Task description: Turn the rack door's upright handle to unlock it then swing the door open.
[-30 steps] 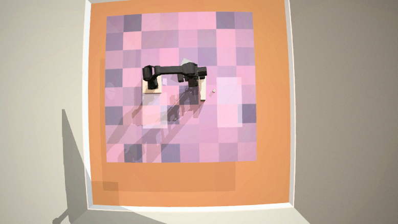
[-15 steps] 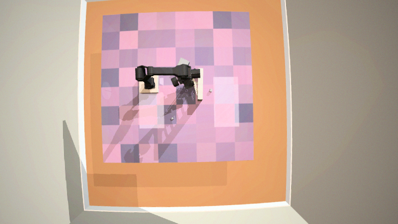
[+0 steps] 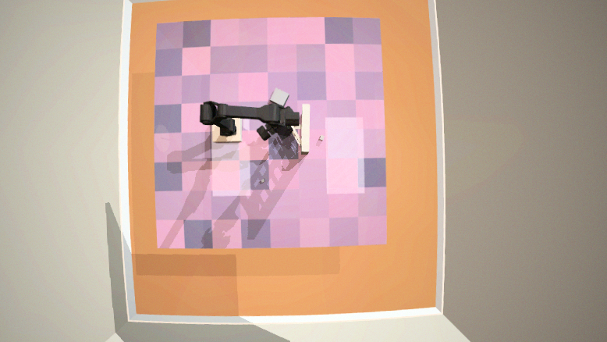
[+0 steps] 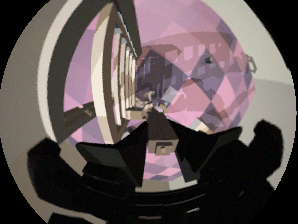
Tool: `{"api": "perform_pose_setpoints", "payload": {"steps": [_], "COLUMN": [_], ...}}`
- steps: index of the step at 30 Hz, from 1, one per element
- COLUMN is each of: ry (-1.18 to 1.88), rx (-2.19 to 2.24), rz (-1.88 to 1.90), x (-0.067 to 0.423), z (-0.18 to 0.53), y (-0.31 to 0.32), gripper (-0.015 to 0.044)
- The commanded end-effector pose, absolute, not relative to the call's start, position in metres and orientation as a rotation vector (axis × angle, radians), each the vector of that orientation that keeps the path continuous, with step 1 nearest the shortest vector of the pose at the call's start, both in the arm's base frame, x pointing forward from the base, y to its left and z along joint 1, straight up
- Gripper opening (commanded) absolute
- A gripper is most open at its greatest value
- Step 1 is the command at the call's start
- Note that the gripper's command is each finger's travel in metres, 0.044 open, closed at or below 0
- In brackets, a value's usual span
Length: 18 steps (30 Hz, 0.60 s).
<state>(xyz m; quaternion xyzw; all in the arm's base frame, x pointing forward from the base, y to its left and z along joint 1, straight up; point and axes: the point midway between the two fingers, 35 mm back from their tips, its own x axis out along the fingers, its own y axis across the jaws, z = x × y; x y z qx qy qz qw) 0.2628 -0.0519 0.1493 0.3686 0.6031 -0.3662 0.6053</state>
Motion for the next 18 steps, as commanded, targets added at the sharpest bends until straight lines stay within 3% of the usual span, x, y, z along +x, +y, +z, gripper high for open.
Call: {"api": "perform_pose_setpoints", "payload": {"steps": [1, 18], "ry": [1.411, 1.471], "rx": [0.787, 0.603], "rz": [-0.776, -0.599], "x": [0.258, 0.235], "z": [0.149, 0.149], "y": [-0.057, -0.082], "gripper": [0.0021, 0.0021]}}
